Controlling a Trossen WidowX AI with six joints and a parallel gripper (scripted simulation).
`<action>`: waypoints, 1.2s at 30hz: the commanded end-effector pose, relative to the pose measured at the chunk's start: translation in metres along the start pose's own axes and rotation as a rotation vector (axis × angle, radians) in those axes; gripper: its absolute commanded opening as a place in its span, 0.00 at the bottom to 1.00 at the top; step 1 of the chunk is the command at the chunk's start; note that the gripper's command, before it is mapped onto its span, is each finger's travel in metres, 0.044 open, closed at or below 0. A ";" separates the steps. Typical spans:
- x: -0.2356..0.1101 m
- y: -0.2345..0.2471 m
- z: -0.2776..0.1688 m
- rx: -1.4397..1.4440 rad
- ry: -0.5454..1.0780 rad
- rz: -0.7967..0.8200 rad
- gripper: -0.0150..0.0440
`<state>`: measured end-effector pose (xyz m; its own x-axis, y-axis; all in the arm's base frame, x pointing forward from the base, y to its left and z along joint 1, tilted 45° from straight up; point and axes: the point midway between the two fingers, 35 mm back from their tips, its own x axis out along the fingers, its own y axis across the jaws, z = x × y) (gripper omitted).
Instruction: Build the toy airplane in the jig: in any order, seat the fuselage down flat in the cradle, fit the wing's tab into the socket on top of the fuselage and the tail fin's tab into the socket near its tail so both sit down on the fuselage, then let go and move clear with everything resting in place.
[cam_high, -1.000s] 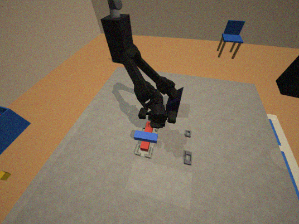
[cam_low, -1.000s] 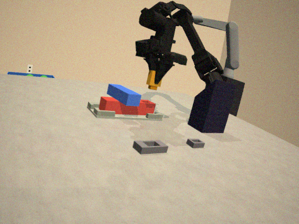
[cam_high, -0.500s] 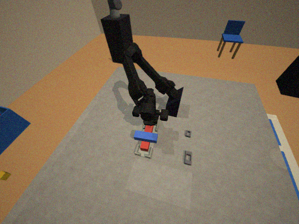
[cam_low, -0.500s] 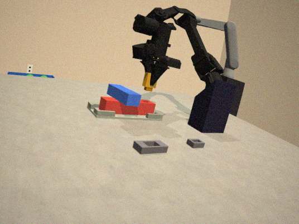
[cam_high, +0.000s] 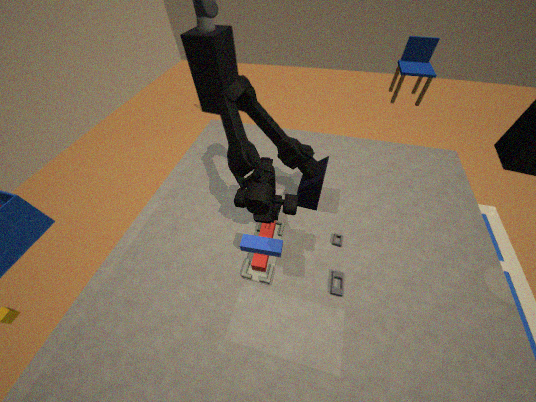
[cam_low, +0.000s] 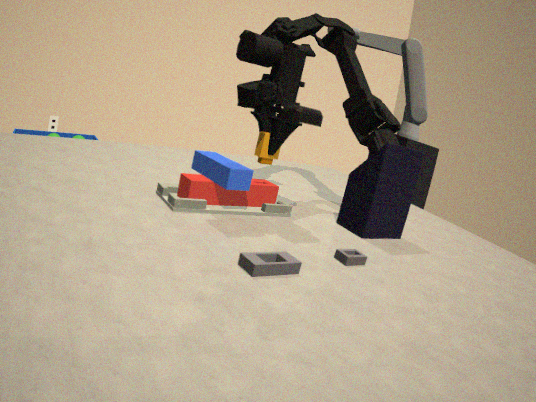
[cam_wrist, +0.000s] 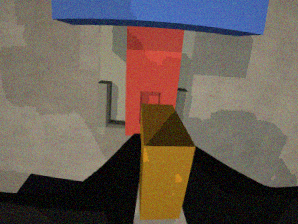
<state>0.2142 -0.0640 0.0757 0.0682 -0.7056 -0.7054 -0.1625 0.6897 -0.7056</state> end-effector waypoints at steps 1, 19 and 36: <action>0.000 -0.001 -0.001 -0.002 -0.002 -0.003 0.37; 0.003 -0.001 0.000 -0.002 -0.002 -0.003 0.37; 0.030 -0.001 0.000 -0.002 -0.002 -0.003 0.37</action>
<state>0.2184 -0.0816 0.0599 0.0757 -0.7038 -0.7063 -0.1561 0.6913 -0.7055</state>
